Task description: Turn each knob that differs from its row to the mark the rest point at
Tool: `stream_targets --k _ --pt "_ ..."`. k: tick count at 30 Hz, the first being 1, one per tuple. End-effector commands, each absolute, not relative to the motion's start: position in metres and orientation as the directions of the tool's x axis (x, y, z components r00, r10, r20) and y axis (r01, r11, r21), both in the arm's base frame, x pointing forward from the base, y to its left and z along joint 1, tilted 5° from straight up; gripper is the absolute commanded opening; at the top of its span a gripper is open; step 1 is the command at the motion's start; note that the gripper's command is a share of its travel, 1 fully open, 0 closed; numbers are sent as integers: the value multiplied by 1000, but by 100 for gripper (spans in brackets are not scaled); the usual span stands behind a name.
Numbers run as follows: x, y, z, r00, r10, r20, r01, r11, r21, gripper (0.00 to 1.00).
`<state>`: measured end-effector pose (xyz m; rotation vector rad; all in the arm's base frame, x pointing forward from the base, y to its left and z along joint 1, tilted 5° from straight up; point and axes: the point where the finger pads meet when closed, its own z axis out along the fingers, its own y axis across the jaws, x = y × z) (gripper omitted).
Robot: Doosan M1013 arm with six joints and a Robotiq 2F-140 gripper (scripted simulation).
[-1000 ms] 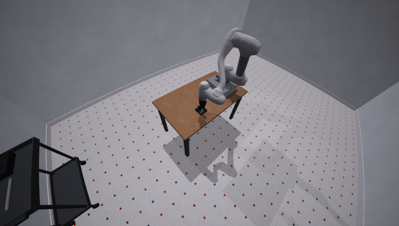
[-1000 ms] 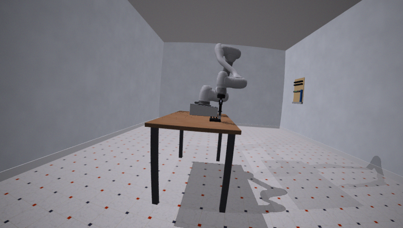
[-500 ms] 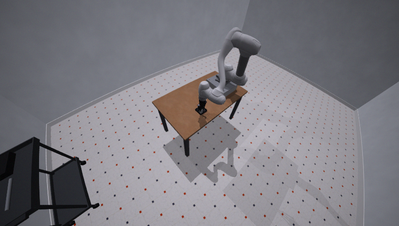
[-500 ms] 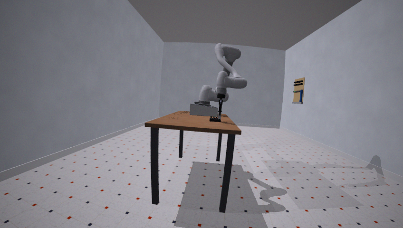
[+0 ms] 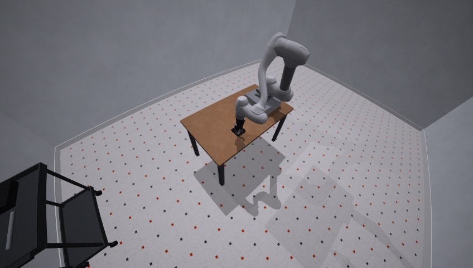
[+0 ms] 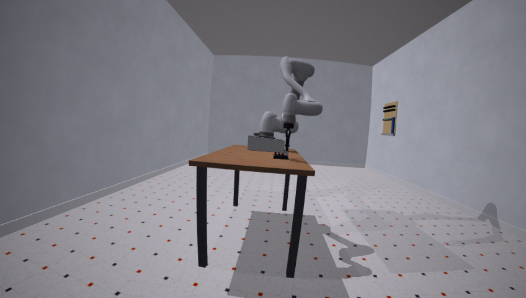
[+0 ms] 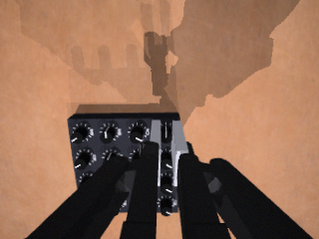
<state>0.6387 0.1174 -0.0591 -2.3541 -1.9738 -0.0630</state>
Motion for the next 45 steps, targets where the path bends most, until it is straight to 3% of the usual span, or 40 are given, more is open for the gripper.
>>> stream_targets --k 1,25,45 --pt "639 117 -59 175 982 76 985 -173 -26 5" --pt "639 117 -59 139 987 77 990 -138 -24 5" --pt "639 117 -59 -85 993 80 996 86 -6 5"
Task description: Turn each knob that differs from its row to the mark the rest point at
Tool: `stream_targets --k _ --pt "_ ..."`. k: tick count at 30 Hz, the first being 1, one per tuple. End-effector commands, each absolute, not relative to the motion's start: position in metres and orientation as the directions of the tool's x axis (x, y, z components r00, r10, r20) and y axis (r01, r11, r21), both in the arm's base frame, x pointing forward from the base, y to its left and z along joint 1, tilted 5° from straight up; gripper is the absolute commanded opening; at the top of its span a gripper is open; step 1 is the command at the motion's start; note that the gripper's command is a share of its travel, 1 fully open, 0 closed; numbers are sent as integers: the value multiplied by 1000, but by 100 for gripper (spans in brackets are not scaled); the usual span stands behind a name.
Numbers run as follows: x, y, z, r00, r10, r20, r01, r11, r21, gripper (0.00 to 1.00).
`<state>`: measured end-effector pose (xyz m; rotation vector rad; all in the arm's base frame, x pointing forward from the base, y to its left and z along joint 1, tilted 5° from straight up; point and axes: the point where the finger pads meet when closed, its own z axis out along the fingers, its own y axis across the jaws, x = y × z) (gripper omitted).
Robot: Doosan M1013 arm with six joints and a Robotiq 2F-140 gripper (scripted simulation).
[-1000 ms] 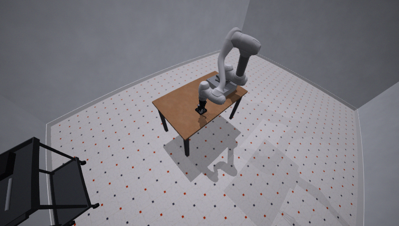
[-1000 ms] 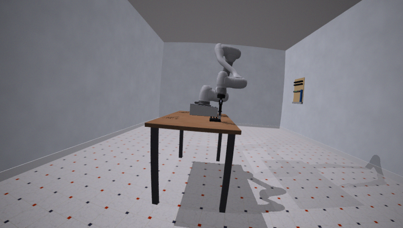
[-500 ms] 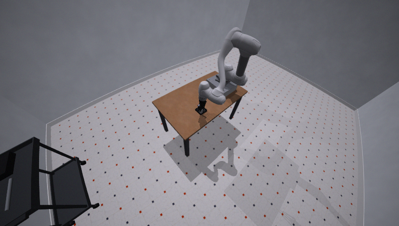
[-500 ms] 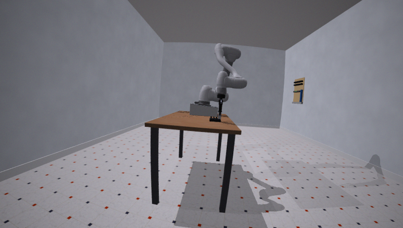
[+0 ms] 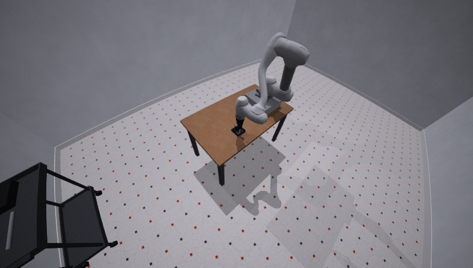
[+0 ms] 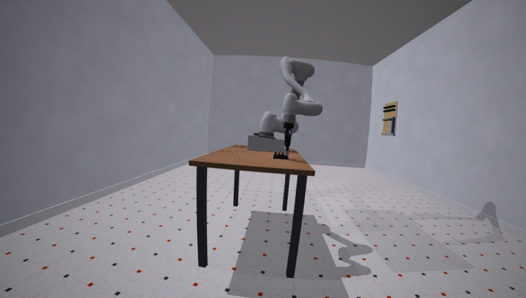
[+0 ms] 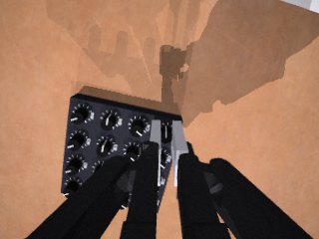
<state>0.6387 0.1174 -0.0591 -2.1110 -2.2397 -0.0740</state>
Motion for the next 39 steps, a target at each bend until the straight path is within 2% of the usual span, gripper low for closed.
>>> stream_targets --k 1,17,28,39 --pt "639 117 -59 -104 991 80 994 105 -4 5" --pt "639 117 -59 -414 907 77 910 414 21 5" --pt "639 117 -59 -660 748 68 751 659 43 5" --pt "639 117 -59 -817 574 56 577 815 57 5"
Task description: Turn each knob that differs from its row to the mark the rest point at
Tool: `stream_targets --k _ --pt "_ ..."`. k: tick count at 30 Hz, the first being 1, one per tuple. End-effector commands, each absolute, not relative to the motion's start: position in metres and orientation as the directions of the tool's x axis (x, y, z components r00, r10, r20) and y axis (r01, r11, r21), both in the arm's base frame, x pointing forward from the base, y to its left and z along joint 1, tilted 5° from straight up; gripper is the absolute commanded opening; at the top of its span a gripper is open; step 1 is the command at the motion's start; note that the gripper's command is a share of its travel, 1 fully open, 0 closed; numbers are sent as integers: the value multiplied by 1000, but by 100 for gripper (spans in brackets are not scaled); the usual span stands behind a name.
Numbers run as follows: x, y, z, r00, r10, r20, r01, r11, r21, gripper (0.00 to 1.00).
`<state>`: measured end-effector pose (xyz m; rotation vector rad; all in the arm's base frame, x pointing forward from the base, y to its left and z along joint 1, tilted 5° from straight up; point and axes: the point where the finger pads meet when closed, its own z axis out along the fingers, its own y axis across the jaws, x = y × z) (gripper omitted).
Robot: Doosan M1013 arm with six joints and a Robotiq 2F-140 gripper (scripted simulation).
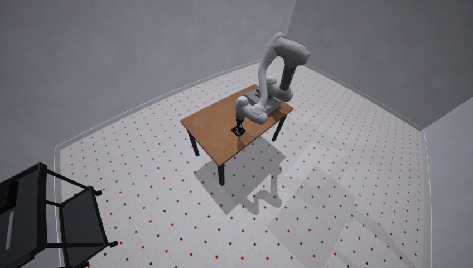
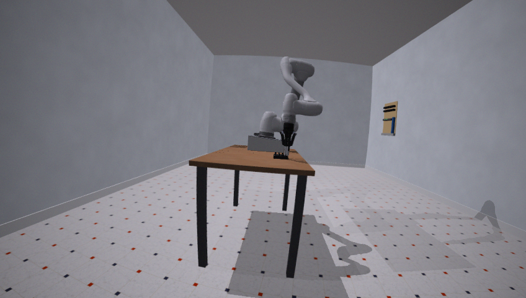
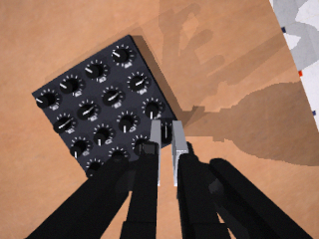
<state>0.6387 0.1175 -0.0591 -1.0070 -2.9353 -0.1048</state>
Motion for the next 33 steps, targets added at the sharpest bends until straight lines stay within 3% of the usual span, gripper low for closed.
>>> stream_targets --k 1,33 --pt "639 117 -59 -831 554 55 556 829 59 5" --pt "639 117 -59 -991 129 23 131 988 77 5"
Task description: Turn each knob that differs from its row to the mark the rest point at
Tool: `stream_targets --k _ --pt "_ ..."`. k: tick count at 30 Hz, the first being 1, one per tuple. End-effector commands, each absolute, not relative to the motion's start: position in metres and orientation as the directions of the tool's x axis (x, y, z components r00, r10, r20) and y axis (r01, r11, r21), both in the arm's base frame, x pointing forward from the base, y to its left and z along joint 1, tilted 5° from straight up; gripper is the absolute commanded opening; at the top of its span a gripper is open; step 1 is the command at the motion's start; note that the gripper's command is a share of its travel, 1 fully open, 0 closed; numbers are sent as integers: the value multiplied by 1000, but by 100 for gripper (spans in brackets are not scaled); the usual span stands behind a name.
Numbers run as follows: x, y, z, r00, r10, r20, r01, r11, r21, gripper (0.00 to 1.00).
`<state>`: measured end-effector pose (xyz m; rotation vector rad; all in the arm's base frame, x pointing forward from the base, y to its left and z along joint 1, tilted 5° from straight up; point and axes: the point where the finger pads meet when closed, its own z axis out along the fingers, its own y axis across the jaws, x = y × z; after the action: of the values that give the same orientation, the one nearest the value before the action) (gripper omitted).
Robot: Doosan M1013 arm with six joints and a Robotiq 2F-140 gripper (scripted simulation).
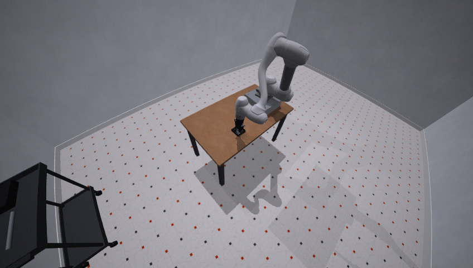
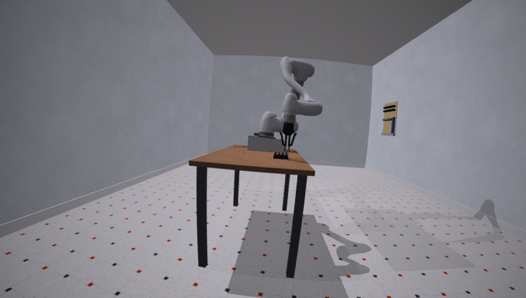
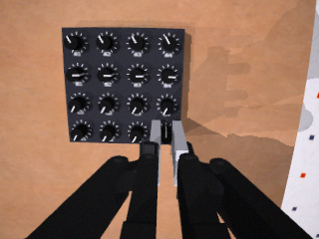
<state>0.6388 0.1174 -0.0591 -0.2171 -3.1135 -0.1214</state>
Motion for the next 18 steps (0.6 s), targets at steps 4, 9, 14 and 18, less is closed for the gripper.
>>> stream_targets --k 4,9,14,18 --pt "639 117 -59 -994 107 21 108 991 77 5" --pt "639 117 -59 -995 97 20 98 992 78 5" --pt "639 117 -59 -996 88 20 90 993 78 5" --pt "639 117 -59 -996 87 20 88 993 78 5"
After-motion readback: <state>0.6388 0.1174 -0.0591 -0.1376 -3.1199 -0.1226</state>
